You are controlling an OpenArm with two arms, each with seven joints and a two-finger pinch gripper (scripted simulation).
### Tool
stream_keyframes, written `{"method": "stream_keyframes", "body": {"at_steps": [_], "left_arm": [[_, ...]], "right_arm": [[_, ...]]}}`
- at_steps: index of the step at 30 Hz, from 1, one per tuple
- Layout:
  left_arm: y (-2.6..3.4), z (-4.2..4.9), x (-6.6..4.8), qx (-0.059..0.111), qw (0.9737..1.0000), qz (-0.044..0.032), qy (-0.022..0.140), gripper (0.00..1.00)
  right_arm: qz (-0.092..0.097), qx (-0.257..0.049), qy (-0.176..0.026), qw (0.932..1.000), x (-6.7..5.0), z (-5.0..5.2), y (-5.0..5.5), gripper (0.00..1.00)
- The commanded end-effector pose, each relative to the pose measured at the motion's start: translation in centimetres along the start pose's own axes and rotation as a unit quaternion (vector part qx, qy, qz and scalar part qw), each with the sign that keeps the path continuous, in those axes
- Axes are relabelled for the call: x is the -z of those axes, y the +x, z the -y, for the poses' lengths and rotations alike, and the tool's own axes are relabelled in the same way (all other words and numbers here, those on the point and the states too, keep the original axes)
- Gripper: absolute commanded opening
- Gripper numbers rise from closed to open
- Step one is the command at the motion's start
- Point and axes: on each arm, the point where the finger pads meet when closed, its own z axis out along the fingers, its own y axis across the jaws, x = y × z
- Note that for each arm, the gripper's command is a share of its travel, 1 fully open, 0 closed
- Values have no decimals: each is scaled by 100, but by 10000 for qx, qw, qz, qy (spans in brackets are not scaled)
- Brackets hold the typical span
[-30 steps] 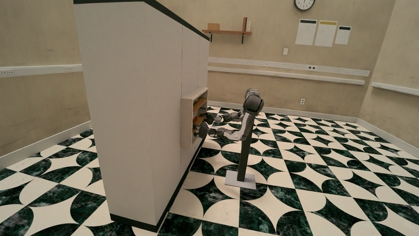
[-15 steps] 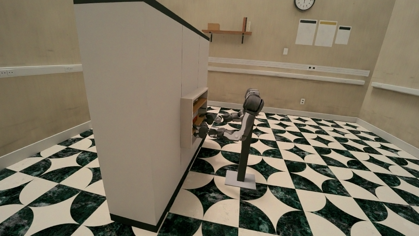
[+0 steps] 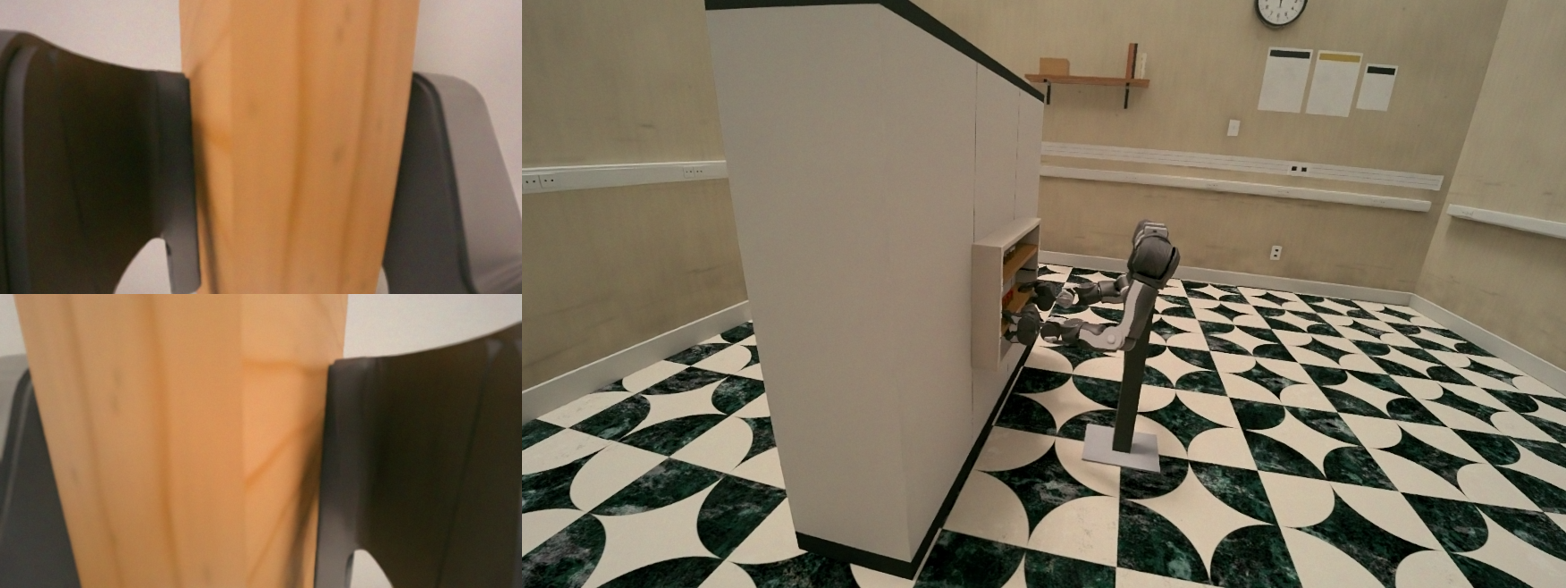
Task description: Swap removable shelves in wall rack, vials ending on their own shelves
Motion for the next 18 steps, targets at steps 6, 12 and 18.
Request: {"method": "stream_keyframes", "body": {"at_steps": [6, 12, 18], "left_arm": [[-9, 20, -13, 8, 10000, 10, 35, 10], [-9, 20, -13, 8, 10000, 10, 35, 13], [-9, 20, -13, 8, 10000, 10, 35, 17]], "right_arm": [[-24, 0, -31, 10000, -12, -20, 12, 10], [-24, 0, -31, 10000, -12, -20, 12, 13], [-24, 0, -31, 10000, -12, -20, 12, 17]]}}
